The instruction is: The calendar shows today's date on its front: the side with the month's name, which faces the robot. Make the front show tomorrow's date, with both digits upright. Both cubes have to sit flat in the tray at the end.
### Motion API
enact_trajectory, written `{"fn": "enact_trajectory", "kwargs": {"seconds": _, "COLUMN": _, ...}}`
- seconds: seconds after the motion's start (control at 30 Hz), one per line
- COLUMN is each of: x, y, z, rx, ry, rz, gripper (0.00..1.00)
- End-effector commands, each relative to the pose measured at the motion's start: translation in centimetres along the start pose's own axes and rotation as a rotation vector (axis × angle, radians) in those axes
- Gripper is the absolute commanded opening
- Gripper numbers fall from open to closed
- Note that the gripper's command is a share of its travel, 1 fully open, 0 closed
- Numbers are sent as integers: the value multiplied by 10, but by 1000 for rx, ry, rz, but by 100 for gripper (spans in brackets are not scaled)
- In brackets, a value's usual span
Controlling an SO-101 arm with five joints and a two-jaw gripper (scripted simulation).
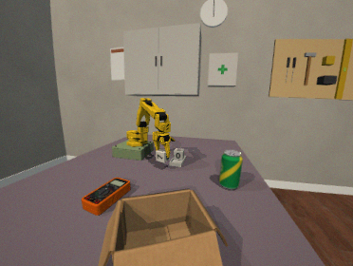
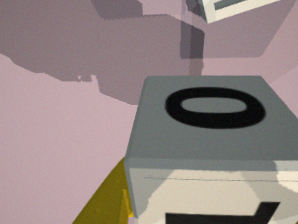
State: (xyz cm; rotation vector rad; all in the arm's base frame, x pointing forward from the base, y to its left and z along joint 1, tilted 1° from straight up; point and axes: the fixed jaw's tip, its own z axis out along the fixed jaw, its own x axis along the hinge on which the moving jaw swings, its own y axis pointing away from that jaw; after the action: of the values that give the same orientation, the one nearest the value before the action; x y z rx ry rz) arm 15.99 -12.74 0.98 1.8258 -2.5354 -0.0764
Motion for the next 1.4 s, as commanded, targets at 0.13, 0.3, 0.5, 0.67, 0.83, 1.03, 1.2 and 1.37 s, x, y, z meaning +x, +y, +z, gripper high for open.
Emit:
{"fn": "enact_trajectory", "kwargs": {"seconds": 0.13, "x": -29, "y": -15, "z": -7, "rx": 32, "ry": 15, "rz": -151, "gripper": 0}}
{"fn": "enact_trajectory", "kwargs": {"seconds": 0.3, "x": -53, "y": -20, "z": -8, "rx": 32, "ry": 19, "rz": -259, "gripper": 0}}
{"fn": "enact_trajectory", "kwargs": {"seconds": 0.5, "x": -64, "y": -21, "z": -7, "rx": 32, "ry": 20, "rz": -310, "gripper": 0}}
{"fn": "enact_trajectory", "kwargs": {"seconds": 0.67, "x": -67, "y": -24, "z": -13, "rx": 52, "ry": 24, "rz": -309, "gripper": 0}}
{"fn": "enact_trajectory", "kwargs": {"seconds": 0.83, "x": -67, "y": -24, "z": -13, "rx": 52, "ry": 24, "rz": -309, "gripper": 0}}
{"fn": "enact_trajectory", "kwargs": {"seconds": 1.03, "x": -67, "y": -24, "z": -13, "rx": 52, "ry": 24, "rz": -309, "gripper": 0}}
{"fn": "enact_trajectory", "kwargs": {"seconds": 1.2, "x": -67, "y": -24, "z": -13, "rx": 52, "ry": 24, "rz": -309, "gripper": 0}}
{"fn": "enact_trajectory", "kwargs": {"seconds": 1.37, "x": -67, "y": -24, "z": -13, "rx": 52, "ry": 24, "rz": -308, "gripper": 0}}
